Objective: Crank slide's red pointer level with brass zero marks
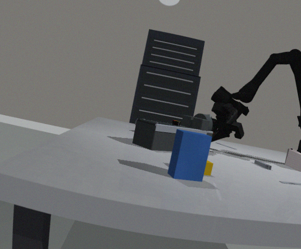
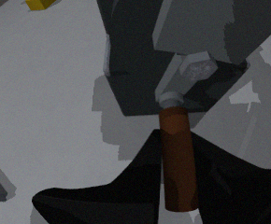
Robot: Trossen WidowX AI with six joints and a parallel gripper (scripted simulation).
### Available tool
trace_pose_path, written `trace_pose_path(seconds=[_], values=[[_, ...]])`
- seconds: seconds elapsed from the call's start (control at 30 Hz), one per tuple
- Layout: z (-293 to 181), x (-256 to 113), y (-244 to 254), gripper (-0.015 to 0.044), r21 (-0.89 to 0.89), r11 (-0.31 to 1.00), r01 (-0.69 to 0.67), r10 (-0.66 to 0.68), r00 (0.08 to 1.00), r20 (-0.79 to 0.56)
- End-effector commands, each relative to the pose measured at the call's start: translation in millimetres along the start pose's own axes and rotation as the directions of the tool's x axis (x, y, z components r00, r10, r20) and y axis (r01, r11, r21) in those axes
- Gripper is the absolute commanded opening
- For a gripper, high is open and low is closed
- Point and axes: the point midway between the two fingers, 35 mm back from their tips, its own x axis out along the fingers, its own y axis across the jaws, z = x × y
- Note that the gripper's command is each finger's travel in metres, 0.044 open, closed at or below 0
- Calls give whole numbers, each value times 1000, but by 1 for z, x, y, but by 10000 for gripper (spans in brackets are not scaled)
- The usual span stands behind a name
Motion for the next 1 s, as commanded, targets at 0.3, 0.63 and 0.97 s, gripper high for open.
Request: trace_pose_path(seconds=[0.3,0.63,0.97], values=[[5,-5,15,0,6,1000,-15,15,1000,2],[10,-10,20,0,6,1000,-15,15,1000,2],[17,-17,23,0,6,1000,-15,15,1000,2]])
